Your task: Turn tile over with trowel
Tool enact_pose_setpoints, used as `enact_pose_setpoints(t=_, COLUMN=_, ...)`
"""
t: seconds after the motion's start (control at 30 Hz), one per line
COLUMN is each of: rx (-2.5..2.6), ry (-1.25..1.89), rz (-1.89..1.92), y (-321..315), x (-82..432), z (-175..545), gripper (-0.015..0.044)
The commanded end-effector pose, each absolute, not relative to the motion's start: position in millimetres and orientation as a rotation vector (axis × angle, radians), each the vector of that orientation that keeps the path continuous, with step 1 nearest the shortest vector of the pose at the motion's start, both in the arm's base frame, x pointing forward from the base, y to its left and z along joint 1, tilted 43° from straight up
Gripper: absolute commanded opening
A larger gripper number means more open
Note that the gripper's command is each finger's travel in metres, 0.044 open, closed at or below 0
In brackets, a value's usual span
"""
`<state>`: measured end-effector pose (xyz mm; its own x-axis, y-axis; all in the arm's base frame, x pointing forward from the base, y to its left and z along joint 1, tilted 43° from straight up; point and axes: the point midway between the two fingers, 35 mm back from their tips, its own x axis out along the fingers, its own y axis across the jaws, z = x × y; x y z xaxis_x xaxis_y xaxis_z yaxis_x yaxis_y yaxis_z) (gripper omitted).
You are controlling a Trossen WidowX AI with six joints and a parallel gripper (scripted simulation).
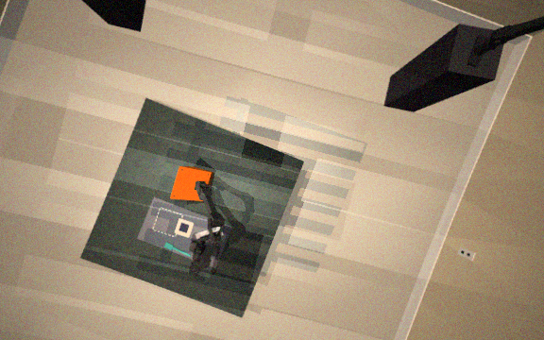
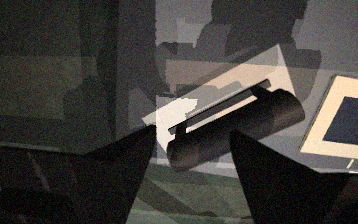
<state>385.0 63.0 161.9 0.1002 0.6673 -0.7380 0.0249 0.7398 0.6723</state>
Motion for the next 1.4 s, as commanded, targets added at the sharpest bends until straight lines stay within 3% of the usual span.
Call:
enact_pose_setpoints(t=0.0, rx=0.741, ry=1.461, rz=0.421, y=58.8, x=381.0, z=157.6, gripper=0.0270)
enact_pose_setpoints(t=0.8, rx=1.390, ry=1.634, rz=-0.217, y=34.8, x=367.5, z=141.4, gripper=0.0270)
enact_pose_setpoints(t=1.37, rx=1.407, ry=1.636, rz=-0.236, y=43.3, x=369.1, z=130.9, gripper=0.0270)
